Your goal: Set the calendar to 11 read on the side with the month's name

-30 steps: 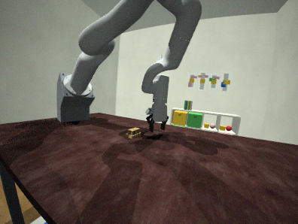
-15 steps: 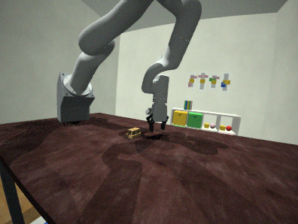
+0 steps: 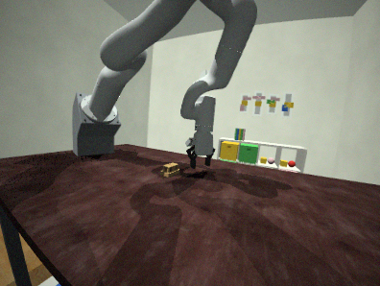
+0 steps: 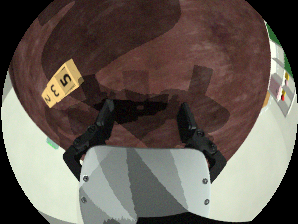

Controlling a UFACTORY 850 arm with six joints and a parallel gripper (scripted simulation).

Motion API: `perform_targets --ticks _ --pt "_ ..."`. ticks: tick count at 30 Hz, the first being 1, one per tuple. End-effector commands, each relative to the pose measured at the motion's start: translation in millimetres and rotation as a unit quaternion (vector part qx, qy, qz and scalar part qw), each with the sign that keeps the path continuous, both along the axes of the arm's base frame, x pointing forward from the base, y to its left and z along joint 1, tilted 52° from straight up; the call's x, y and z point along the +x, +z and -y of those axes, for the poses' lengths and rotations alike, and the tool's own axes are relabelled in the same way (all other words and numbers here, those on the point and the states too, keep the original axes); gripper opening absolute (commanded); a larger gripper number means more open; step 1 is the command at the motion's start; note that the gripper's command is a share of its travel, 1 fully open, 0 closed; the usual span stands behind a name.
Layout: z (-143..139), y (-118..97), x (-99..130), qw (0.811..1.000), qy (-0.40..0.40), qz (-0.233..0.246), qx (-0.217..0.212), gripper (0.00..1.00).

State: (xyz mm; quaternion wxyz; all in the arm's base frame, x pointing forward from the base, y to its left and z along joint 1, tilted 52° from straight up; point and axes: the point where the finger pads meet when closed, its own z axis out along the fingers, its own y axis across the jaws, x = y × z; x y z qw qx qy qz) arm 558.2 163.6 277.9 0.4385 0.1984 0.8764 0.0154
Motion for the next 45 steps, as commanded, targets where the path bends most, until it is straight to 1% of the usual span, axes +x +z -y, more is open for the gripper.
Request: perform_targets --ticks 1,9,15,21,24,26,30,32,35,37,41,43,45 --pt "-0.3 0.5 0.0 1.0 0.0 0.0 0.0 1.0" --pt "-1.9 7.4 -8.8 1.0 0.0 0.0 0.0 1.0" --pt "-4.6 18.6 -22.9 1.0 0.0 0.0 0.0 1.0" --pt "-4.8 20.3 -25.0 1.0 -0.002 0.001 0.003 1.0" --pt "-3.4 20.6 -25.1 0.999 -0.024 0.006 0.031 1.0" --pt "-3.4 20.6 -25.1 0.999 -0.024 0.006 0.031 1.0" --pt "-0.2 21.1 -25.3 0.994 -0.069 0.017 0.087 1.0" --pt "17.8 24.1 -26.3 0.994 -0.069 0.017 0.087 1.0" --pt "21.2 24.6 -26.5 0.994 -0.069 0.017 0.087 1.0" --pt "21.6 24.7 -26.6 0.992 -0.076 0.018 0.096 1.0" --pt "24.3 25.2 -26.7 0.982 -0.117 0.028 0.148 1.0" --pt "24.3 25.2 -26.7 0.982 -0.117 0.028 0.148 1.0" --pt "27.5 25.7 -26.9 0.975 -0.137 0.033 0.173 1.0"
